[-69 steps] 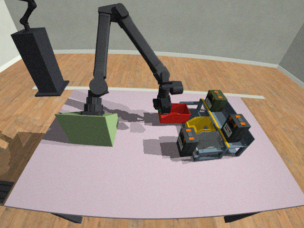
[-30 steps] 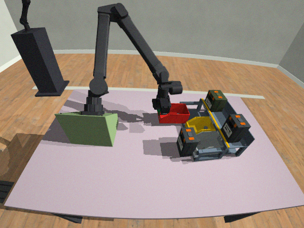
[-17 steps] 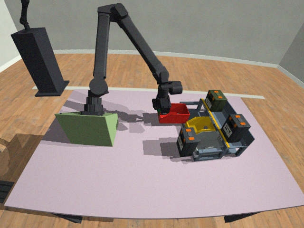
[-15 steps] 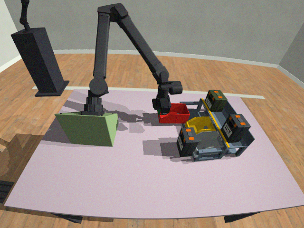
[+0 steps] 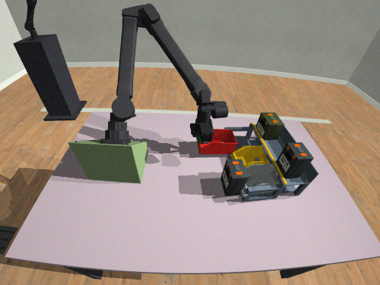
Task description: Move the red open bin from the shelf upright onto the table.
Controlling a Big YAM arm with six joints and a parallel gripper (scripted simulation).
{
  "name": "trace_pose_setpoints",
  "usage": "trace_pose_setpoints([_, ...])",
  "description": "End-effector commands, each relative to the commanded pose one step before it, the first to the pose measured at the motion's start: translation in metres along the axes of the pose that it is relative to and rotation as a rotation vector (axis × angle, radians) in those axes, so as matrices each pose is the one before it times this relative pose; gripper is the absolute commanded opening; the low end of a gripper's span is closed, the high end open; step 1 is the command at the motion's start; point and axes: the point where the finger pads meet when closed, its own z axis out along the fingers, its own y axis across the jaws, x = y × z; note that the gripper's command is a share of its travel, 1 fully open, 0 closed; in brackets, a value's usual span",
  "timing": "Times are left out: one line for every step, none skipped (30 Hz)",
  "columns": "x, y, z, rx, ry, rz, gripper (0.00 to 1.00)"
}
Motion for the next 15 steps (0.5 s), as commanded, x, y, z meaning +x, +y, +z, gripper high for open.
trace_pose_setpoints([0.00855,0.00896,-0.00805,-0.03609,0.00109,-0.01814,0.0])
trace_pose_setpoints([0.0,0.0,0.0,0.0,0.0,0.0,0.0])
trace_pose_setpoints([0.0,0.0,0.0,0.0,0.0,0.0,0.0])
trace_pose_setpoints([0.0,0.0,0.0,0.0,0.0,0.0,0.0])
trace_pose_setpoints([0.0,0.0,0.0,0.0,0.0,0.0,0.0])
trace_pose_setpoints([0.0,0.0,0.0,0.00001,0.0,0.0,0.0])
trace_pose_setpoints([-0.00001,-0.00003,0.00001,0.00003,0.0,0.00002,0.0])
trace_pose_setpoints([-0.00002,-0.00007,0.00002,0.00008,-0.00001,0.00005,0.0])
trace_pose_setpoints([-0.00004,-0.00014,0.00004,0.00016,-0.00002,0.00009,0.0])
trace_pose_setpoints([-0.00007,-0.00022,0.00007,0.00026,-0.00004,0.00014,0.0])
trace_pose_setpoints([0.0,0.0,0.0,0.0,0.0,0.0,0.0])
trace_pose_setpoints([0.0,0.0,0.0,0.0,0.0,0.0,0.0])
trace_pose_setpoints([-0.0001,-0.00033,0.0001,0.00037,-0.00005,0.0002,0.0])
trace_pose_setpoints([-0.00013,-0.00044,0.00014,0.00051,-0.00007,0.00028,0.0])
trace_pose_setpoints([-0.00017,-0.00058,0.00018,0.00066,-0.00009,0.00036,0.0])
